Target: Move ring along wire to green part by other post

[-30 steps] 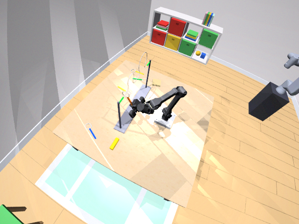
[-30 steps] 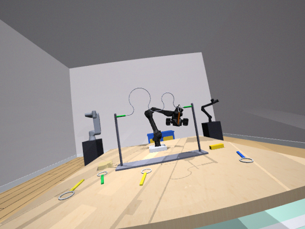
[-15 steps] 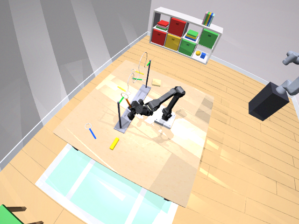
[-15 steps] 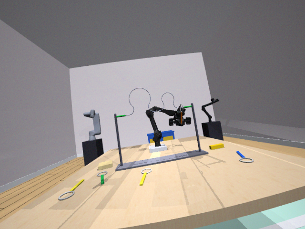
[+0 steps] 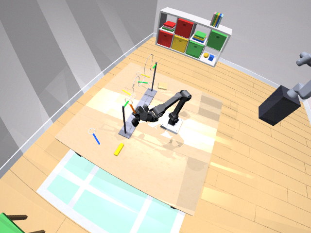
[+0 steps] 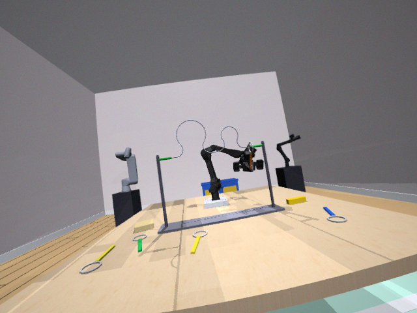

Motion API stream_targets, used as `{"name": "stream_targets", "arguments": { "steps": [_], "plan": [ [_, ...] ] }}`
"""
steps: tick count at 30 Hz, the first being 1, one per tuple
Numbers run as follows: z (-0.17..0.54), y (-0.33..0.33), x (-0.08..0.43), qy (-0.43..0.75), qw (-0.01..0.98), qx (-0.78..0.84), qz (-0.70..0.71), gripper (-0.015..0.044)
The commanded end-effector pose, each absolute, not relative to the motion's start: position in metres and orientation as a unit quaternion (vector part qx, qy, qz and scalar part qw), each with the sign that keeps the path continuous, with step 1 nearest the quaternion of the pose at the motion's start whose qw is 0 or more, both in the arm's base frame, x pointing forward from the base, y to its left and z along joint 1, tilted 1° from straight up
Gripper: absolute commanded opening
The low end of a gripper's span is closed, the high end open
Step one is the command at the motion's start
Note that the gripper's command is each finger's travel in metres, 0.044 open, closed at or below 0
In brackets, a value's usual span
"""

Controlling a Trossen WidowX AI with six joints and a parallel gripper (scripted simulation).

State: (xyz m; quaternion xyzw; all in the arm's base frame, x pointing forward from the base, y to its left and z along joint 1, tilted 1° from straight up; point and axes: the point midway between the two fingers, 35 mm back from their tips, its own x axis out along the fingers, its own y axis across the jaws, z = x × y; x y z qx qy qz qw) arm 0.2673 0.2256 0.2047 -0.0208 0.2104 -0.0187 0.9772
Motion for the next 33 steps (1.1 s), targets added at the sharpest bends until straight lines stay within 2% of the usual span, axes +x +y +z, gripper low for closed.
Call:
{"name": "stream_targets", "arguments": {
  "steps": [1,33],
  "plan": [
    [0.208,0.230,0.268,0.207,0.978,-0.016,-0.020,-0.0150],
    [0.189,0.248,0.266,0.207,0.978,-0.015,-0.020,-0.0150]
  ]
}}
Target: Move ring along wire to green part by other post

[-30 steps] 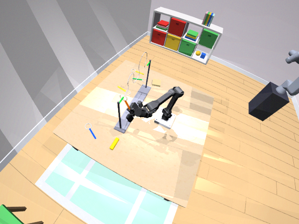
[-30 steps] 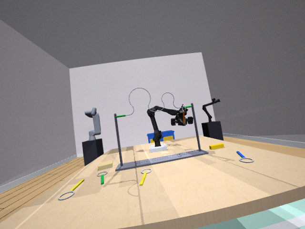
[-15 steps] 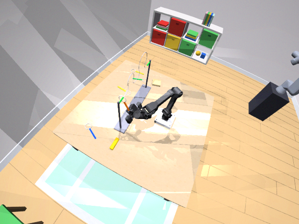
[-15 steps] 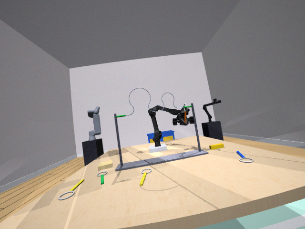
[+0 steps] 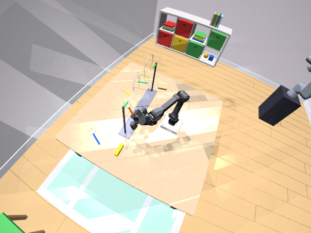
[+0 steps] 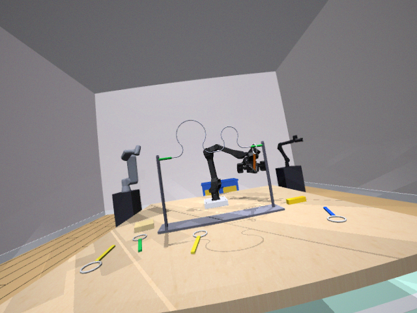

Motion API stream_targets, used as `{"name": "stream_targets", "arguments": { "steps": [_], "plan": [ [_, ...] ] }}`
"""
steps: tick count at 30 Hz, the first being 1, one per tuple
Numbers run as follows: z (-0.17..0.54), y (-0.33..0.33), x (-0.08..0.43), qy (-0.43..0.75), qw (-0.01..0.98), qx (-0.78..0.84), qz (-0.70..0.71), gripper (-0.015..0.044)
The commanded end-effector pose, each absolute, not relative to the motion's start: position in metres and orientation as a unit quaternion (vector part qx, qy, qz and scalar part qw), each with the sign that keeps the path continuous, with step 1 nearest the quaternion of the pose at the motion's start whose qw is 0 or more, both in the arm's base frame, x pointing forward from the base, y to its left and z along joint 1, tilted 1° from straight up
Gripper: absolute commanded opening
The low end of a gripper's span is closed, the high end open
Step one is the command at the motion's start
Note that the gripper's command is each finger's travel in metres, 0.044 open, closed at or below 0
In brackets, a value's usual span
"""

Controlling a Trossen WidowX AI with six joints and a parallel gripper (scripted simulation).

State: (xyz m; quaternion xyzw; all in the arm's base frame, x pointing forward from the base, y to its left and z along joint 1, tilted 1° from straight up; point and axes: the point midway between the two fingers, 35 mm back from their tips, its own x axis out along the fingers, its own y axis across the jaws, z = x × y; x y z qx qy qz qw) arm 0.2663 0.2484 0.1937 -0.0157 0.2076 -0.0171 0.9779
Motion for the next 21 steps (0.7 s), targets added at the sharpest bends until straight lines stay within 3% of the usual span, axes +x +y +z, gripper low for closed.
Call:
{"name": "stream_targets", "arguments": {
  "steps": [1,20,21],
  "plan": [
    [0.1877,0.2477,0.2663,0.207,0.978,-0.015,-0.020,-0.0150],
    [0.1874,0.2477,0.2663,0.207,0.978,-0.015,-0.020,-0.0150],
    [0.1877,0.2479,0.2662,0.208,0.978,-0.017,-0.018,-0.0124]
  ]
}}
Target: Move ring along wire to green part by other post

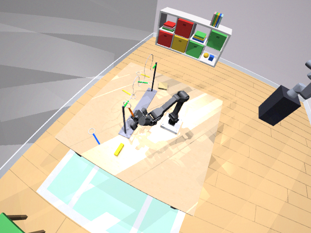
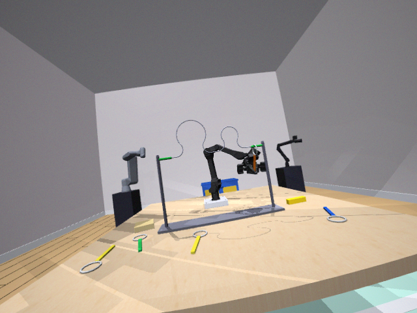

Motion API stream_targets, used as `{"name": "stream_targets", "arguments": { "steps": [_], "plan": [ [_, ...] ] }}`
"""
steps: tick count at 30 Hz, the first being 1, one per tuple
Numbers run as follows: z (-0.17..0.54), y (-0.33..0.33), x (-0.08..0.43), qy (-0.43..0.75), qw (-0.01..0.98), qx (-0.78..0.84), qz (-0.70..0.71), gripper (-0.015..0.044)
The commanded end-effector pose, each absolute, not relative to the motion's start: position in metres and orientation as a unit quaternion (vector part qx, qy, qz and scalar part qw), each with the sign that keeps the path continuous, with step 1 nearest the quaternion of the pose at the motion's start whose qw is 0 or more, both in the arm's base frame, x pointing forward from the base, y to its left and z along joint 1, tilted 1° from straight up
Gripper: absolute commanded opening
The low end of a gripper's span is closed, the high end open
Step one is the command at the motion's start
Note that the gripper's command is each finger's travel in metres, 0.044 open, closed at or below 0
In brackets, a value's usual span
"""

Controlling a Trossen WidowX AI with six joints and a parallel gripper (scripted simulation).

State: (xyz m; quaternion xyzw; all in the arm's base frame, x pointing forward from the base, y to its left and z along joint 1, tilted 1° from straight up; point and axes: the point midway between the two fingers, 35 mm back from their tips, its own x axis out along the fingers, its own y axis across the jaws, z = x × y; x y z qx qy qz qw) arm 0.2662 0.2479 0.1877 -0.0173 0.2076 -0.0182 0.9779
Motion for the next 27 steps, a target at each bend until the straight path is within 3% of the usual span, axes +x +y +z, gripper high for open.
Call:
{"name": "stream_targets", "arguments": {
  "steps": [1,11,27],
  "plan": [
    [0.188,0.248,0.266,0.208,0.978,-0.017,-0.018,-0.0097],
    [0.188,0.248,0.264,0.208,0.978,-0.017,-0.018,0.0160],
    [0.207,0.250,0.221,0.208,0.978,-0.015,-0.020,0.0160]
  ]
}}
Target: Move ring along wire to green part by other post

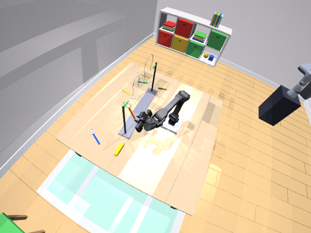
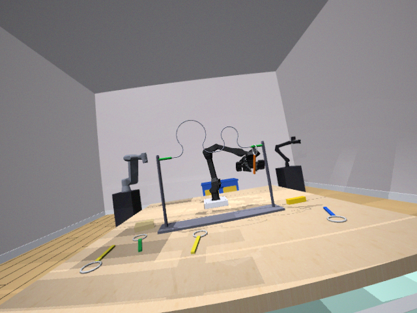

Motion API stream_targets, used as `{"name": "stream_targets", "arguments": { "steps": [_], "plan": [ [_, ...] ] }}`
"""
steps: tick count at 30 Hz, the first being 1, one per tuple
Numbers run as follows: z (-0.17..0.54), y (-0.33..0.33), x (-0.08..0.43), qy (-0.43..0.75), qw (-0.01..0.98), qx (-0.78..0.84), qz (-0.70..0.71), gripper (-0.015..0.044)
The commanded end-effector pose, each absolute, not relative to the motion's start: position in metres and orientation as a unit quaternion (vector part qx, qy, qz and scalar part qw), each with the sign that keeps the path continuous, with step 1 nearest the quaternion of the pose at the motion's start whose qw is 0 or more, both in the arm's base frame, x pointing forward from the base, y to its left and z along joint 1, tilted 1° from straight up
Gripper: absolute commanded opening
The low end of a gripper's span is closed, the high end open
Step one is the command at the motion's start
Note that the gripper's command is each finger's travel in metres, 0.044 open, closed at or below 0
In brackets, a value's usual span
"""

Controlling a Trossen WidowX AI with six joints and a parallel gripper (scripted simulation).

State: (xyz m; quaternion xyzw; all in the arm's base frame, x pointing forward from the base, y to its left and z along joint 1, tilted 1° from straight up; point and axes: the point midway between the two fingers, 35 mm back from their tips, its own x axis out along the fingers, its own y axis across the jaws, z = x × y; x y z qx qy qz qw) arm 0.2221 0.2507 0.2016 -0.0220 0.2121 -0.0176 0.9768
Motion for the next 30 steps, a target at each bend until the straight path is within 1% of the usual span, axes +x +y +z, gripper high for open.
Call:
{"name": "stream_targets", "arguments": {
  "steps": [1,26,28,30],
  "plan": [
    [0.207,0.250,0.221,0.208,0.978,-0.015,-0.020,0.0160],
    [0.207,0.250,0.221,0.208,0.978,-0.015,-0.020,0.0160],
    [0.208,0.251,0.213,0.212,0.977,-0.018,-0.019,0.0212],
    [0.217,0.252,0.193,0.213,0.977,-0.018,-0.019,0.0265]
  ]
}}
